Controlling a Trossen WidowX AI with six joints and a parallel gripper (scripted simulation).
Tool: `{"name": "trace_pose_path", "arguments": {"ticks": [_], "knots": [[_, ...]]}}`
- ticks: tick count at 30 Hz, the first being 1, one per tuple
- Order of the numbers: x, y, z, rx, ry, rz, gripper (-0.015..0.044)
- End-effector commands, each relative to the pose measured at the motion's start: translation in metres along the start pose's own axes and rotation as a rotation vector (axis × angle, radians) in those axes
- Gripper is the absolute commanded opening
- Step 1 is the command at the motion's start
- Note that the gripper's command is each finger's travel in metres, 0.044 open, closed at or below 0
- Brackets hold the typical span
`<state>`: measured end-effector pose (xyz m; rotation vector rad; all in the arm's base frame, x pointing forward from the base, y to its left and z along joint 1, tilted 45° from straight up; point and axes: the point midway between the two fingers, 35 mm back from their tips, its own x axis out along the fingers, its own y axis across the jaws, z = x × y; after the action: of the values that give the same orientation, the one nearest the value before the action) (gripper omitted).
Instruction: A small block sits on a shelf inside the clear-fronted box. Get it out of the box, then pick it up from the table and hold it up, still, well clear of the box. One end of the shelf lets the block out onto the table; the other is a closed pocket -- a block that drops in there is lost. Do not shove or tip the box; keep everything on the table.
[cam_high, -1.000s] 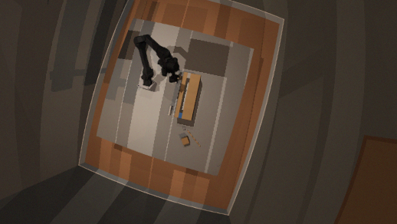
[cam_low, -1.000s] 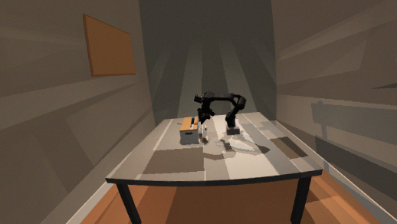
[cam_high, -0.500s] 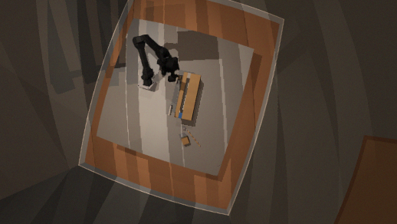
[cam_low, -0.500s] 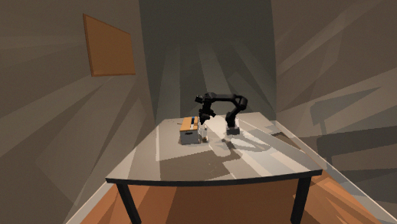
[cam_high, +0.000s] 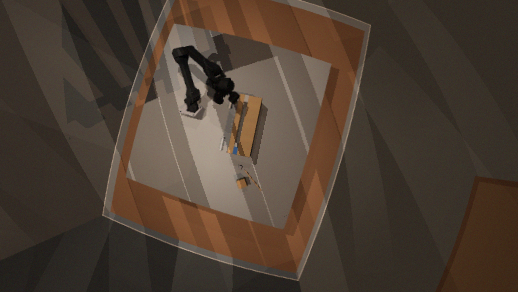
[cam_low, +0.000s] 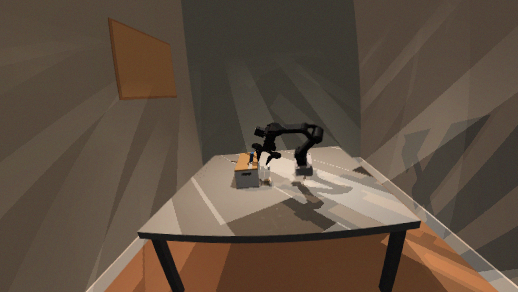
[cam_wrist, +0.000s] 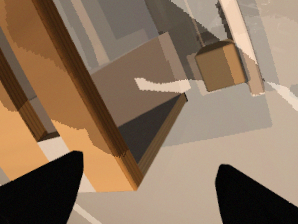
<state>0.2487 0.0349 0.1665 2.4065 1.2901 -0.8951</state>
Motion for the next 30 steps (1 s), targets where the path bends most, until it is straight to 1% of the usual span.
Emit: {"name": "trace_pose_path", "arguments": {"ticks": [1, 18, 30], "knots": [[0.018, -0.008, 0.006, -0.922, -0.011, -0.016, 0.0285], [0.035, -0.024, 0.004, -1.957, 0.013, -0.048, 0.0285], [0.043, -0.025, 0.007, -2.649, 0.022, -0.038, 0.0285]]}}
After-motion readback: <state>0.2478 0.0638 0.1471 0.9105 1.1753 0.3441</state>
